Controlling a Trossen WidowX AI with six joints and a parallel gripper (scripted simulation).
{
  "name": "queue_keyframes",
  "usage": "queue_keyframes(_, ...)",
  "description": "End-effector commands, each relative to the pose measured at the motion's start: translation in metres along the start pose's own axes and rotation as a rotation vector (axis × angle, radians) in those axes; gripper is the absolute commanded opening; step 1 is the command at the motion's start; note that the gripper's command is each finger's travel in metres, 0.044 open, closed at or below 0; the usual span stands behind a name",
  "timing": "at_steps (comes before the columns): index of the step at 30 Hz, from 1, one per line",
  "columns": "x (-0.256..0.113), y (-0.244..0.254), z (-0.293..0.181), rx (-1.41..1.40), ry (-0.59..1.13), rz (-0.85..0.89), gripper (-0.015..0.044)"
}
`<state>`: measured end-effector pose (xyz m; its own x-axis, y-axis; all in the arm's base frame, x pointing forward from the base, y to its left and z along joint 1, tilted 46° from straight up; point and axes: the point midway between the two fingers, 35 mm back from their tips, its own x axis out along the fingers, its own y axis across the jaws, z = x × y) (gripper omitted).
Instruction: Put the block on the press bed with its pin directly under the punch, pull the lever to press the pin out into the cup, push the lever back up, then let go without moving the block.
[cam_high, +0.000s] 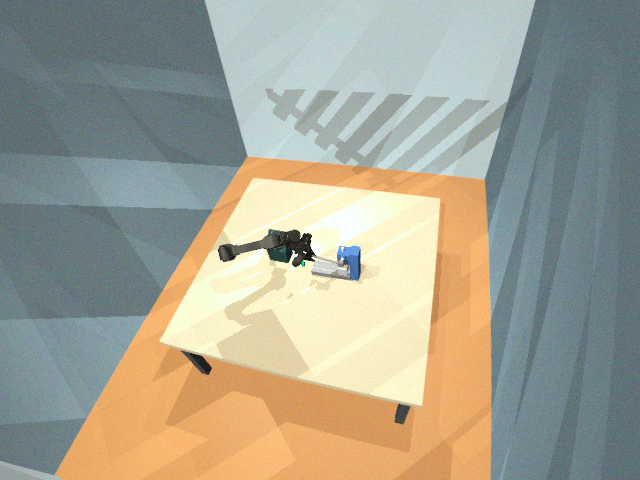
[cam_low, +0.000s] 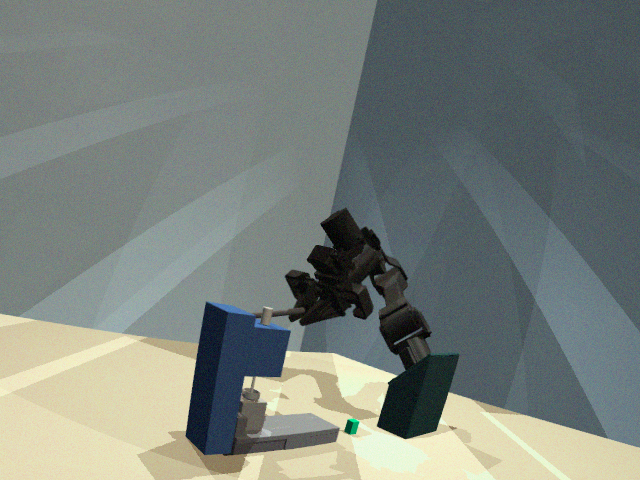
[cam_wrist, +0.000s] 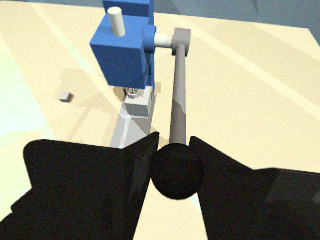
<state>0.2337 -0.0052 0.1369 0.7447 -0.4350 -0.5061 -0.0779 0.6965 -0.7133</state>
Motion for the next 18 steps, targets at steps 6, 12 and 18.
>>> queue_keyframes(6, 0.0047, 0.0, -0.0064, -0.002, 0.01, -0.003, 0.0)
queue_keyframes(12, 0.0063, 0.0, -0.0082, -0.002, 0.01, -0.003, 0.0)
queue_keyframes(18, 0.0079, -0.0001, -0.01, -0.002, 0.011, -0.003, 0.0)
